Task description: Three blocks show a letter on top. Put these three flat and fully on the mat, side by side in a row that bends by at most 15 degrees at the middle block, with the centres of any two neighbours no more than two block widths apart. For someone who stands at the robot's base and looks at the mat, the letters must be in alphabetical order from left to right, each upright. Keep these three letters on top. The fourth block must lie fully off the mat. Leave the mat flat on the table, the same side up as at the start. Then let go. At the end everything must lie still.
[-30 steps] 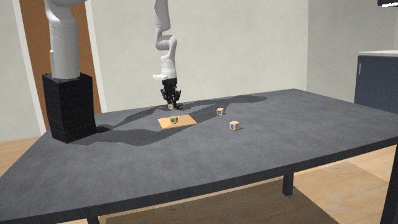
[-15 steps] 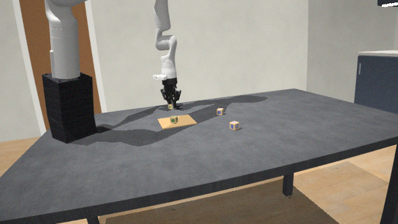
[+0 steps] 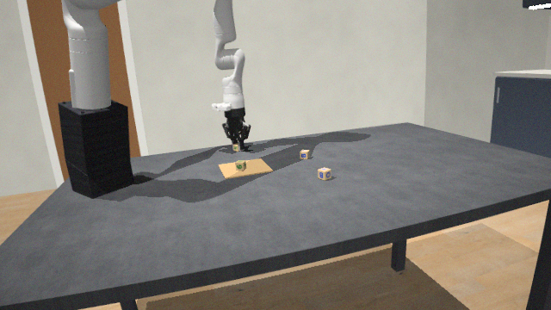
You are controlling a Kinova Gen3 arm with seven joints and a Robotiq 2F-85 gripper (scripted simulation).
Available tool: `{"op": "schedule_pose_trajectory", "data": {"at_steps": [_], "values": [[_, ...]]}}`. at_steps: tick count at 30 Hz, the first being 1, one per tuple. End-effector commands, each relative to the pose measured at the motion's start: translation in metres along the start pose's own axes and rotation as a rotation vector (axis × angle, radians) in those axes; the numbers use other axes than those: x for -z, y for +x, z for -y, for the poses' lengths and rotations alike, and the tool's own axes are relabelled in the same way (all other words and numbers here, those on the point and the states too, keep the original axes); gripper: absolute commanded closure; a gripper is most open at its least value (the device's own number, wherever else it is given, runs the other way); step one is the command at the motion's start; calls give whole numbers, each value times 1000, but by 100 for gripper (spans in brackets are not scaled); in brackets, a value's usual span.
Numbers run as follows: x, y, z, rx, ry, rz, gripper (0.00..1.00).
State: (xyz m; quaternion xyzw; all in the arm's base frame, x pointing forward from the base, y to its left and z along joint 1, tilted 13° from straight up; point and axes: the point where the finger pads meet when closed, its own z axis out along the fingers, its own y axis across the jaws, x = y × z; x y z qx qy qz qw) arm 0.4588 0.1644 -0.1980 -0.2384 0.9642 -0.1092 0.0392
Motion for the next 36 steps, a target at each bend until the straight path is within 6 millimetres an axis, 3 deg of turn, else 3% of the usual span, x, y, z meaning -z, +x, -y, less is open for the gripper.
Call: {"op": "schedule_pose_trajectory", "data": {"at_steps": [1, 8, 19, 26, 36], "values": [[1, -1, 0, 0, 0, 1, 79], [11, -1, 0, 0, 0, 1, 79], [85, -1, 0, 0, 0, 1, 79], [100, -1, 0, 0, 0, 1, 79], [101, 0, 0, -1, 0, 1, 79]]}}
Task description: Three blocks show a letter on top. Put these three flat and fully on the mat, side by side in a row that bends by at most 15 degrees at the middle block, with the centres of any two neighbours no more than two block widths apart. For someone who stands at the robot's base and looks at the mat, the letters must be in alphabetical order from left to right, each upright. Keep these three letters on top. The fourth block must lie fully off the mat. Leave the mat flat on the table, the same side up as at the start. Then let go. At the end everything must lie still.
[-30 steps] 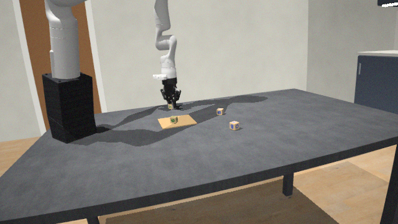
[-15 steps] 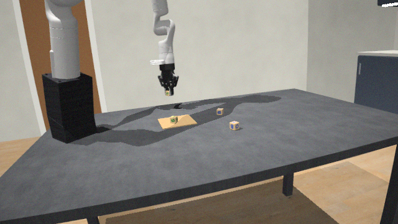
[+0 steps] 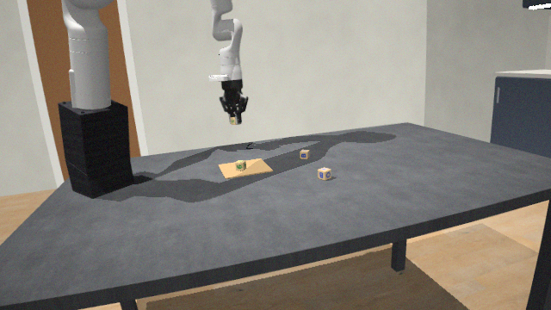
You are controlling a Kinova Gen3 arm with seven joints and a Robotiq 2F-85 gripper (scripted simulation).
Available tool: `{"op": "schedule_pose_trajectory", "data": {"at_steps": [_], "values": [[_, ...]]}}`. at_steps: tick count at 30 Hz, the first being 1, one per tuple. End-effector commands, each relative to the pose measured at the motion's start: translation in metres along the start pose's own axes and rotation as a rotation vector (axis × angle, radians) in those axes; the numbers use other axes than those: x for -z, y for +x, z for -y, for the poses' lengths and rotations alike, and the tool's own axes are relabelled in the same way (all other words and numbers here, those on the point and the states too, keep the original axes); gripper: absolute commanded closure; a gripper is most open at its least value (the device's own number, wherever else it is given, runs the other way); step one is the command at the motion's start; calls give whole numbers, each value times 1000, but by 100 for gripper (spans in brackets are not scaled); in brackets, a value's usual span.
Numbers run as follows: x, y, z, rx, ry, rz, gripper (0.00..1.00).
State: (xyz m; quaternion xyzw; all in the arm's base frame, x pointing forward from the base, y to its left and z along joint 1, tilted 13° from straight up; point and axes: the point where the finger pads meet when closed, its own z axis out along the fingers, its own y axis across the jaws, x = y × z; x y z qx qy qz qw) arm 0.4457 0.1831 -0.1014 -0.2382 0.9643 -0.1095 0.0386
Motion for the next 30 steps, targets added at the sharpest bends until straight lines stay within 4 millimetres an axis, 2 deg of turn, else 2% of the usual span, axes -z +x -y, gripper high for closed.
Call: {"op": "schedule_pose_trajectory", "data": {"at_steps": [1, 6, 11, 17, 19, 30], "values": [[1, -1, 0, -1, -1, 3, 79], [1, 1, 2, -33, -4, 1, 79], [1, 8, 9, -170, -18, -5, 79], [0, 25, 29, -500, -41, -17, 79], [0, 25, 29, -500, -41, -17, 79], [1, 60, 77, -1196, -53, -31, 79]]}}
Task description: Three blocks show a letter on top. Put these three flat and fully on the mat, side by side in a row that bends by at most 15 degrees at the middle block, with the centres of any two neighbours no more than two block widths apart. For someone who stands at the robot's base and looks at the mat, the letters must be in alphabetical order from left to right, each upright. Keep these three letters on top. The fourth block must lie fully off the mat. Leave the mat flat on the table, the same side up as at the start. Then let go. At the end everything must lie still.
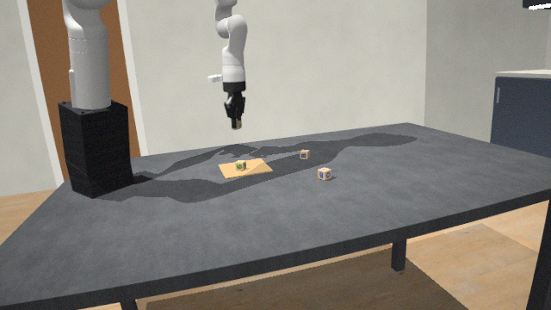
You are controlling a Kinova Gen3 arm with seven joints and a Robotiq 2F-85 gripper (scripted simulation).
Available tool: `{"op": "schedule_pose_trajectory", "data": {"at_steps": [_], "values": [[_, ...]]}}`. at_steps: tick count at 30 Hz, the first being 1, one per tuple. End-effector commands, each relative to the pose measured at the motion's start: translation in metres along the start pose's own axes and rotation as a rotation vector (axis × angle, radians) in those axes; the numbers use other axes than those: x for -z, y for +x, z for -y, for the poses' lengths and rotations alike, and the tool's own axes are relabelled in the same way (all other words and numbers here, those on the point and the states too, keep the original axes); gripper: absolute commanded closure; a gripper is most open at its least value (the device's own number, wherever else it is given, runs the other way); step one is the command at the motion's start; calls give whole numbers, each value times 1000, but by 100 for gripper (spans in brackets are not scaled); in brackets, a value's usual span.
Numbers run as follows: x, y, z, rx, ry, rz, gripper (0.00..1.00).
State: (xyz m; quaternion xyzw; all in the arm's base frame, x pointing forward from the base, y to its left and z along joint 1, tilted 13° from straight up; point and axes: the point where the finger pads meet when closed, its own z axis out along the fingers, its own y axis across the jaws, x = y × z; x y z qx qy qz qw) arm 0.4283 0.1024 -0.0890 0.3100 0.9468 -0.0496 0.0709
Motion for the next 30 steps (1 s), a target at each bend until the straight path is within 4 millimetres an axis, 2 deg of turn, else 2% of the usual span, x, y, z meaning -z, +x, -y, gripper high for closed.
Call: {"op": "schedule_pose_trajectory", "data": {"at_steps": [1, 4, 6, 11, 16, 21, 30], "values": [[4, -10, 17, -138, 2, 4, 79], [5, -18, 33, -321, 1, 12, 79], [5, -18, 33, -321, 1, 12, 79], [9, -32, 63, -648, 3, 34, 79], [12, -42, 86, -870, 5, 55, 79], [13, -46, 98, -979, 6, 67, 79], [14, -47, 100, -999, 6, 69, 79]]}}
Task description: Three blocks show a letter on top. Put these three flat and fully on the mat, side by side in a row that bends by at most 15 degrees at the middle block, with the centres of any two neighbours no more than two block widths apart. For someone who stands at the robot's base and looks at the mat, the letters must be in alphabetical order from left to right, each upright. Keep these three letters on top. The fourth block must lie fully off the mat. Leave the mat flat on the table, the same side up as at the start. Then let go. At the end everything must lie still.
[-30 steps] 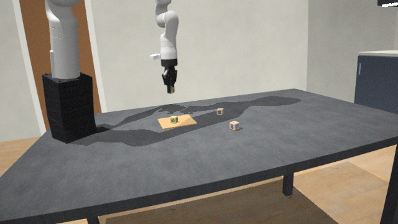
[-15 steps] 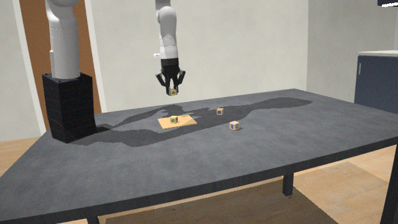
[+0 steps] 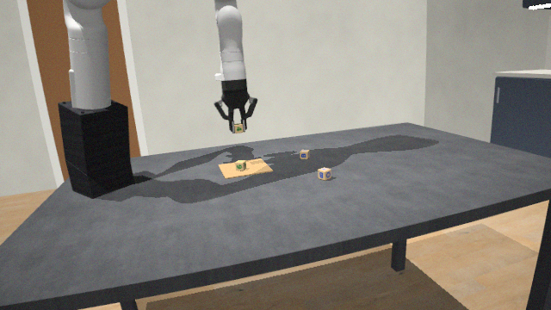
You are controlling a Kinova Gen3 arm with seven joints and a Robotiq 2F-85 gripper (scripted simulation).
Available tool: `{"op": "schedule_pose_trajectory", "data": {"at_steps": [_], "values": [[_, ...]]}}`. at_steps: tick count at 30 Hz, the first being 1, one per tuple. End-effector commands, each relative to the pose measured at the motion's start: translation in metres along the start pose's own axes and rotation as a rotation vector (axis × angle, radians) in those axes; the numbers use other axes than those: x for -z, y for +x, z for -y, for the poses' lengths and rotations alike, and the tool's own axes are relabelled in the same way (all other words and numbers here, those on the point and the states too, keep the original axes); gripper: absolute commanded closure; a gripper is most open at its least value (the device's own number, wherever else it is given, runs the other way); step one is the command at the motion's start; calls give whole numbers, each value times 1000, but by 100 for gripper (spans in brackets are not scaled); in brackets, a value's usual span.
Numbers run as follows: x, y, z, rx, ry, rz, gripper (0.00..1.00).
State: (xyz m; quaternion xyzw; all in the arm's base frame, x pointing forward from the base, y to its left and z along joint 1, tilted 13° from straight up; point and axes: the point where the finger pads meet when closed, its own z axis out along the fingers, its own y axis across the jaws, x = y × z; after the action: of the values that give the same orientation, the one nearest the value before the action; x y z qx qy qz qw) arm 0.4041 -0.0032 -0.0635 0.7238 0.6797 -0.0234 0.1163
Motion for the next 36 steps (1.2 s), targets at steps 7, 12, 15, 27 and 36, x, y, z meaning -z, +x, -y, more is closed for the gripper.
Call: {"op": "schedule_pose_trajectory", "data": {"at_steps": [7, 12, 15, 27, 36], "values": [[1, 0, -1, -1, -1, -1, 79], [0, 0, -1, -1, -1, -1, 79], [-1, 0, -1, -1, -2, -3, 79], [-31, 1, -1, -1, -4, -9, 79], [-78, 1, -1, -1, -4, -9, 79]]}}
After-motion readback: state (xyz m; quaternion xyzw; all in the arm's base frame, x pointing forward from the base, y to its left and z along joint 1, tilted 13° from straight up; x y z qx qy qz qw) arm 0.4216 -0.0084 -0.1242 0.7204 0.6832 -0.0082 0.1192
